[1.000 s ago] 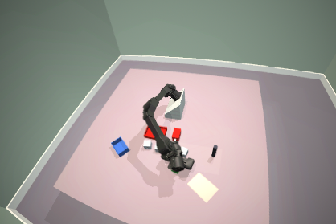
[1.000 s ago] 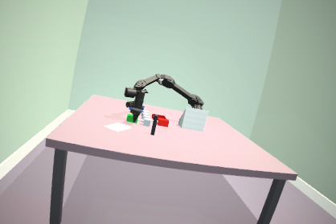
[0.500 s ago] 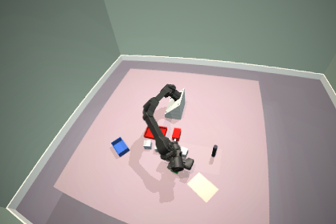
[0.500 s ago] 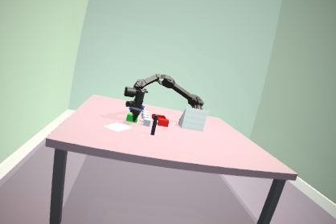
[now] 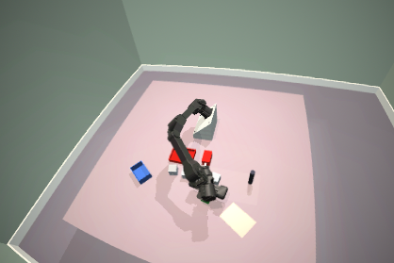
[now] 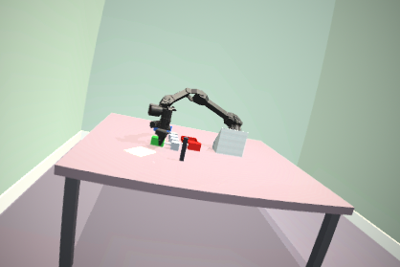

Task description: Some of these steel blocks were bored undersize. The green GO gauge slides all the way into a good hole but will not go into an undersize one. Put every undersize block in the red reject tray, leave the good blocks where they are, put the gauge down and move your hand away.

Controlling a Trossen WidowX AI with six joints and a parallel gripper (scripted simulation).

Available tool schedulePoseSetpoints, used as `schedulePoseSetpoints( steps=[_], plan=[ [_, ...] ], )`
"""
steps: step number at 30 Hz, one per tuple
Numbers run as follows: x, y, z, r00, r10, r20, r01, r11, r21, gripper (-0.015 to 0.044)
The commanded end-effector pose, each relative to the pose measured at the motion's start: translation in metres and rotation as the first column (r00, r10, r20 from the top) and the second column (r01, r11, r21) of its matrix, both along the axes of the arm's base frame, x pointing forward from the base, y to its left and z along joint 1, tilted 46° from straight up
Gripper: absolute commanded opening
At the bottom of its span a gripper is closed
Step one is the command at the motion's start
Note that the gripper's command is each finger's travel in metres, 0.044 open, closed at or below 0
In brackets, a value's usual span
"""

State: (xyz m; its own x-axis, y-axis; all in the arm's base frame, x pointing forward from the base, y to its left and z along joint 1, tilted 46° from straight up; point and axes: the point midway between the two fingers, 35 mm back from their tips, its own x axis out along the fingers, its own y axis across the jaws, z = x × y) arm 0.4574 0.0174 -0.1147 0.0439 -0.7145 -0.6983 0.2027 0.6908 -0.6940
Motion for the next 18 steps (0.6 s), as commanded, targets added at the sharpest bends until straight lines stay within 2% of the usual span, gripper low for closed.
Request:
schedulePoseSetpoints(
  steps=[1,18],
  plan=[
    [0.0013,0.002,0.0028,1.0,0.007,0.005,-0.007,1.0,-0.002,0.0],
    [0.0028,0.0024,0.0028,1.0,0.007,0.005,-0.007,1.0,-0.002,0.0]
  ],
)
